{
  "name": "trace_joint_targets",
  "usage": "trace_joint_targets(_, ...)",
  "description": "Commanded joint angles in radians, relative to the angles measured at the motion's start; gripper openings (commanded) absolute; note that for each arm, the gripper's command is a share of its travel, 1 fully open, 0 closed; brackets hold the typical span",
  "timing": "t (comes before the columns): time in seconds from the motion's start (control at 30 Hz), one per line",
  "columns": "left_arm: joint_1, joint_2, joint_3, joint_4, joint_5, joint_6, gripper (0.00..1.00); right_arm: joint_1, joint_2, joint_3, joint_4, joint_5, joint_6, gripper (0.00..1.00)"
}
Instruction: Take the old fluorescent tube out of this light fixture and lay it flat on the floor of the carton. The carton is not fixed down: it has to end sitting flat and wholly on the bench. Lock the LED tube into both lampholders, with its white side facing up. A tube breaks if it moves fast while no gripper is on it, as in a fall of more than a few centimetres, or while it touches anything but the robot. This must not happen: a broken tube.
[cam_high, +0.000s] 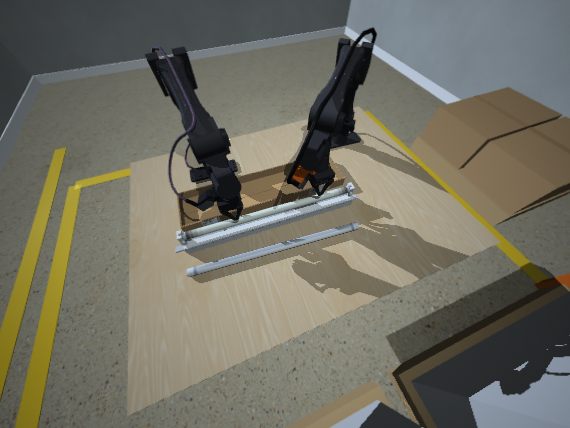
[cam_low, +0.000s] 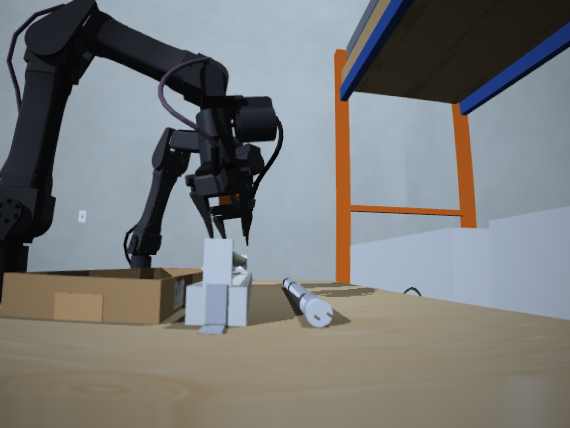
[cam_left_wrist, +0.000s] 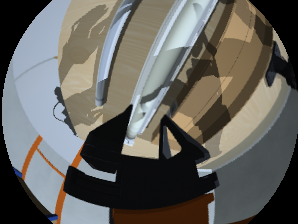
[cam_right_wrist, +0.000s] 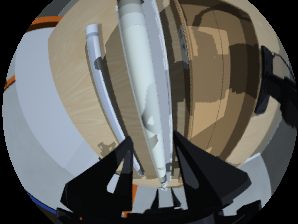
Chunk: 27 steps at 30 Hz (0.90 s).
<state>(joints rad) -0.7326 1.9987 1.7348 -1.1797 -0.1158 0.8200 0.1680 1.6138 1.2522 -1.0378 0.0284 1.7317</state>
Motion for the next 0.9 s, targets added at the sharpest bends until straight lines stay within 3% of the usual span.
trace_joint_targets(0.0, 0.013, 0.014, -0.033, 0.061, -0.003, 0.010, 0.49, -0.004, 0.017, -0.041, 0.060, 0.013, -0.011, 0.49)
trace_joint_targets(0.13, 0.013, -0.004, -0.025, 0.046, -0.002, 0.008, 0.49, -0.003, 0.020, -0.036, 0.039, 0.013, -0.011, 0.49)
trace_joint_targets(0.5, 0.024, 0.026, -0.113, 0.188, -0.005, 0.021, 0.49, -0.016, 0.065, -0.127, 0.198, 0.010, -0.013, 0.49)
trace_joint_targets(0.63, 0.011, 0.025, -0.078, 0.165, -0.001, 0.012, 0.49, -0.003, 0.030, -0.061, 0.156, 0.011, -0.012, 0.49)
trace_joint_targets(0.8, 0.015, 0.006, -0.077, 0.168, 0.000, 0.015, 0.49, 0.003, 0.044, -0.135, 0.159, 0.011, -0.010, 0.49)
trace_joint_targets(0.87, 0.016, 0.001, -0.111, 0.169, 0.000, 0.015, 0.49, 0.002, 0.047, -0.098, 0.140, 0.010, -0.013, 0.49)
